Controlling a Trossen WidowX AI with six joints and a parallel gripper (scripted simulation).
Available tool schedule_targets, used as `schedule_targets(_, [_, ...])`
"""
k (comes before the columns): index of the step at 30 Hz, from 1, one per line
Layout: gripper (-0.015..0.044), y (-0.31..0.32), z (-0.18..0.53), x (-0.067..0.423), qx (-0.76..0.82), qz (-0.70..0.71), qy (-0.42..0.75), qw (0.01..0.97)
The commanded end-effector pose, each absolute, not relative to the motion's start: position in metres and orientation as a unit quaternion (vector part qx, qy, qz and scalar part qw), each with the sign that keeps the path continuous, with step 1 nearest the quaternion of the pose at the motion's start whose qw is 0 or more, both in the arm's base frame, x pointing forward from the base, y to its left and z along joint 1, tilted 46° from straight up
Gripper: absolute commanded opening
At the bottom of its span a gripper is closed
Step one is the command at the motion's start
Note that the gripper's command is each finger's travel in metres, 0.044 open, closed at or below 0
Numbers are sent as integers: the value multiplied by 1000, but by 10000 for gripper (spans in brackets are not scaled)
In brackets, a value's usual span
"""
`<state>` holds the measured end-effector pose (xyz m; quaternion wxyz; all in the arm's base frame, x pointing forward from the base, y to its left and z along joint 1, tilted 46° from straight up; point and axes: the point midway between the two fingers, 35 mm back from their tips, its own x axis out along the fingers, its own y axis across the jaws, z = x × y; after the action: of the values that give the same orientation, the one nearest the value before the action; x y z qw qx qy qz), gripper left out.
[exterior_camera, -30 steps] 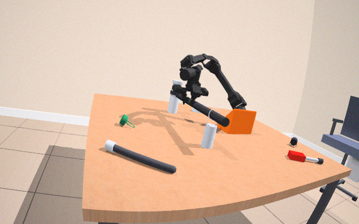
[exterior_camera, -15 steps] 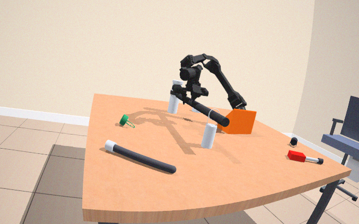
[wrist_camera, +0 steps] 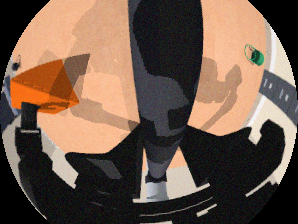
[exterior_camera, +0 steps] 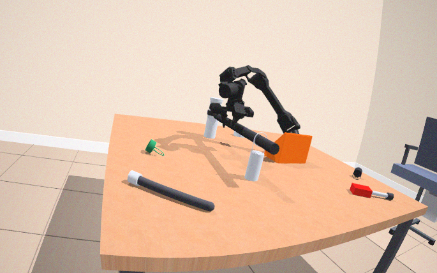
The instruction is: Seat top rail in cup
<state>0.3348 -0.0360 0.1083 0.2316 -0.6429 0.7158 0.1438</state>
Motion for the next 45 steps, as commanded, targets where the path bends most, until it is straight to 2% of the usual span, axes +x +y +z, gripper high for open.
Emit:
schedule_targets(1, [0, -36, 109, 335, -643, 143, 716, 232])
schedule_targets(45, [0, -36, 115, 333, -643, 139, 718, 228])
